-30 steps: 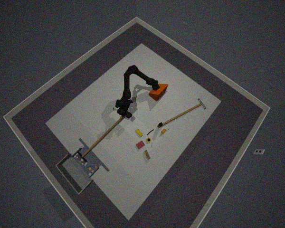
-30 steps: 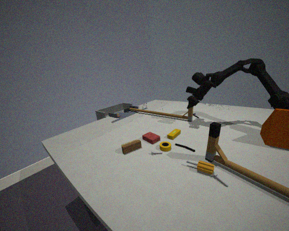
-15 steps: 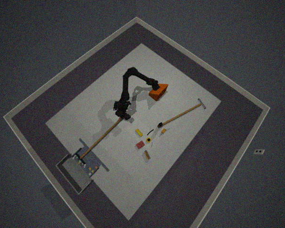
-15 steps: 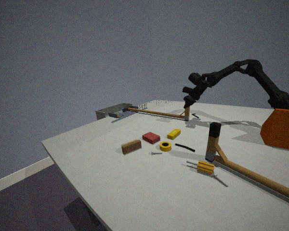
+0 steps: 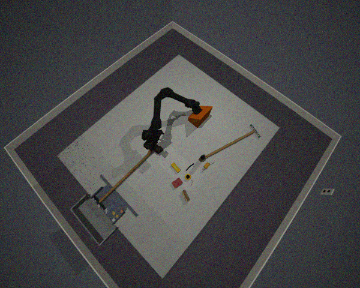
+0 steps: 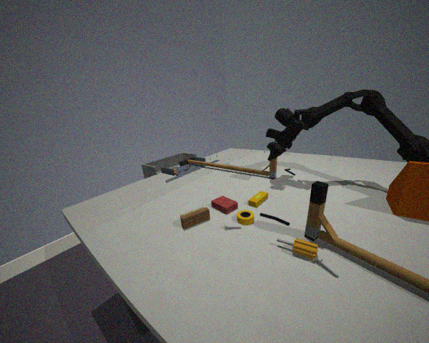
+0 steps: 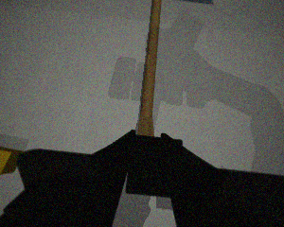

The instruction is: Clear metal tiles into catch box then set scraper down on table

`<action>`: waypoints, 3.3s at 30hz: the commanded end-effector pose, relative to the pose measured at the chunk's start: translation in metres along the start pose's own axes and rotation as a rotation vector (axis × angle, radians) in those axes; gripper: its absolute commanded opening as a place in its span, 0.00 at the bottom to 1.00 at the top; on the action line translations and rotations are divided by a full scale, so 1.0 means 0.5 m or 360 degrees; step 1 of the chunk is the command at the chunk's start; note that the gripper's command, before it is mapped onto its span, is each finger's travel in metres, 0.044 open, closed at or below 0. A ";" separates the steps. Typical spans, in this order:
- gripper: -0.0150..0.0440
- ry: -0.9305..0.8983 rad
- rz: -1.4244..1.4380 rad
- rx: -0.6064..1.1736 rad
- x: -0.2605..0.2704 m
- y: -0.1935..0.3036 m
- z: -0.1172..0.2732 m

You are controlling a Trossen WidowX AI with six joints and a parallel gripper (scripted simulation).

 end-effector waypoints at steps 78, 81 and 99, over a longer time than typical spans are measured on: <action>0.25 -0.0009 0.0001 -0.0018 -0.009 0.042 0.063; 0.25 -0.0009 0.0001 -0.0018 -0.011 0.049 0.069; 0.25 -0.0011 0.0003 -0.0020 -0.020 0.089 0.103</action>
Point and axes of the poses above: the point midway between the two fingers, 35 mm back from their tips, its own z axis back along the fingers, its own x axis across the jaws, y = z × x, the point moved 1 cm from there along z, back along the fingers, and after that the axes turned 8 degrees about -z, right-handed, at the moved point
